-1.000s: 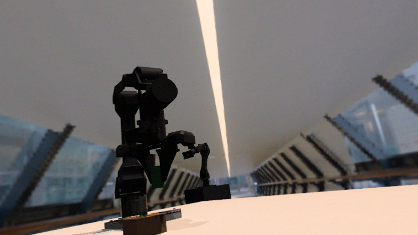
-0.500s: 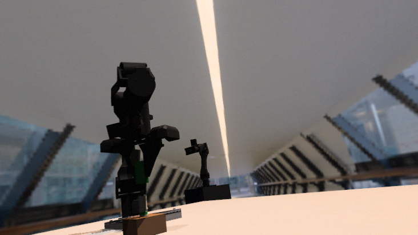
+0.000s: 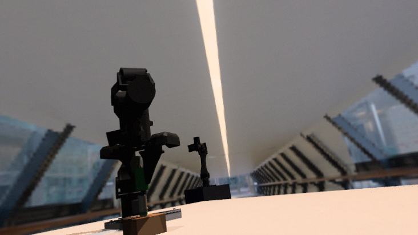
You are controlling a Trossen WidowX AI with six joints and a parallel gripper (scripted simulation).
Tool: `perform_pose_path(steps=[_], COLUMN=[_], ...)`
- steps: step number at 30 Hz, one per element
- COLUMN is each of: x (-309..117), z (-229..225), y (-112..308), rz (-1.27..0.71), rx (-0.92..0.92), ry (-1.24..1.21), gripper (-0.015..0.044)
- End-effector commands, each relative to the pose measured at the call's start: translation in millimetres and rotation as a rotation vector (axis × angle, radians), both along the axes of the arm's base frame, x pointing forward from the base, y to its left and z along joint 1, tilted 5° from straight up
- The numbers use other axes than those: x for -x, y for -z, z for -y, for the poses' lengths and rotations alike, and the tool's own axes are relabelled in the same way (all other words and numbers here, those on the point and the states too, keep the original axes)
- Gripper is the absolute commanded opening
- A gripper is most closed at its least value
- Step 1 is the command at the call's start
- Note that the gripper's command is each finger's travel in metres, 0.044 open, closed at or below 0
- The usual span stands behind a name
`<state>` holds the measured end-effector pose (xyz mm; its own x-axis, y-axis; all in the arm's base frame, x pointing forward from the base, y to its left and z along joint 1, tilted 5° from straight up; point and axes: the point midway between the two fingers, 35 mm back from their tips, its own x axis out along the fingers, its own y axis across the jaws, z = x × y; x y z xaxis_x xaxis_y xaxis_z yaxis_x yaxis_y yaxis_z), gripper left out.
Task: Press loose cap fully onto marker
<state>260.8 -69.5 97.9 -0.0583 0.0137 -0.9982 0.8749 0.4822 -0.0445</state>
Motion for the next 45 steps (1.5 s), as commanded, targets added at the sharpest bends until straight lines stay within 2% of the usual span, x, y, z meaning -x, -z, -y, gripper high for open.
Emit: perform_pose_path(steps=[1,21,31,45], x=[1,4,4,4], z=[0,0,0,-1], y=[7,39,40,39], rz=[-0.002,-0.002,-0.002,-0.003], rx=[0.003,0.003,0.003,-0.001], ry=[-0.005,-0.005,-0.005,0.000], gripper=[0.0000,0.0000,0.0000,0.0368])
